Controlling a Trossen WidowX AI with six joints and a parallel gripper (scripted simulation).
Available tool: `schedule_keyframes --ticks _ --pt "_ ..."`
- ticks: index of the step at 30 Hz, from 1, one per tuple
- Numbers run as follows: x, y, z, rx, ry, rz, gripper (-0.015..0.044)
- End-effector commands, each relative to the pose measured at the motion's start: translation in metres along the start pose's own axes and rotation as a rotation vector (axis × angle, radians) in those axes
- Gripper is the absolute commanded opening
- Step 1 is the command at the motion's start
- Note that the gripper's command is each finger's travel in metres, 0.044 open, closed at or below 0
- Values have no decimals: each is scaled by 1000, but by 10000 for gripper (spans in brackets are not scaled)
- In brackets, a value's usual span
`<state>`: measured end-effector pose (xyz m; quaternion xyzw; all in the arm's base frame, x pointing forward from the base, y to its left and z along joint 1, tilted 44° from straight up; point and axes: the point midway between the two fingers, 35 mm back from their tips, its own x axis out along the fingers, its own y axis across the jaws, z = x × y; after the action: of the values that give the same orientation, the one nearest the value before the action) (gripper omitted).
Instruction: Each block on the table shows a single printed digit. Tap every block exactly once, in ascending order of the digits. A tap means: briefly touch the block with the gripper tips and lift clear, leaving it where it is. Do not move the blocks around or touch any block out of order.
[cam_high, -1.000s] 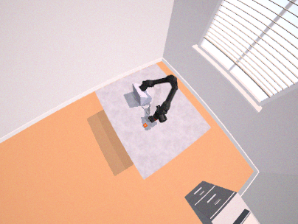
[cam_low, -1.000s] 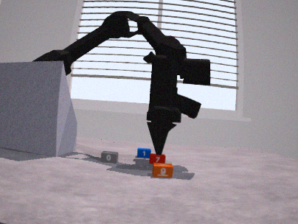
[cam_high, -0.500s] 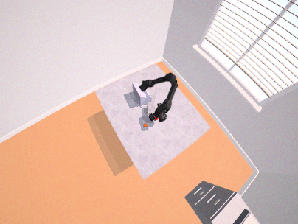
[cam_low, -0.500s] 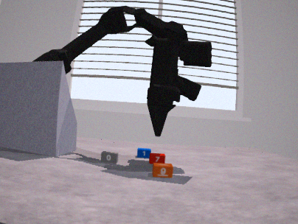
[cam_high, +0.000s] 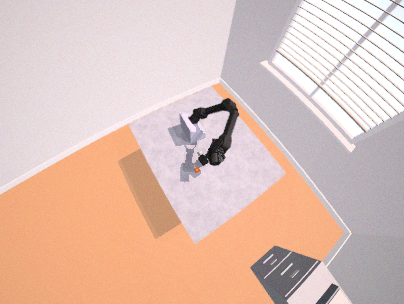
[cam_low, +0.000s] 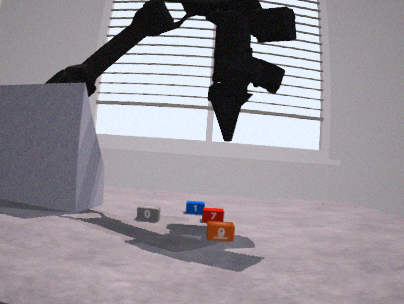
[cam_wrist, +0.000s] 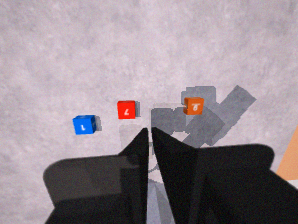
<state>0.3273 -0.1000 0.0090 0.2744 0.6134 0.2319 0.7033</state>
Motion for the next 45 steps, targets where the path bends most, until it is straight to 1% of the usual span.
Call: schedule_keyframes --ticks 1,3,10,11,14,16,25,45 --pt "-2 -70 -9 22 1 -4 20" --pt "-1 -91 -13 18 -3 0 20" --pt "2 -94 -13 17 -3 0 20" --pt "13 -95 -13 17 -2 -1 20" --pt "67 -94 -13 16 -3 2 20" --pt "80 -93 -13 17 -4 5 20" --pt "81 -93 -13 17 -4 5 20" --pt "111 -92 -13 17 -4 7 20"
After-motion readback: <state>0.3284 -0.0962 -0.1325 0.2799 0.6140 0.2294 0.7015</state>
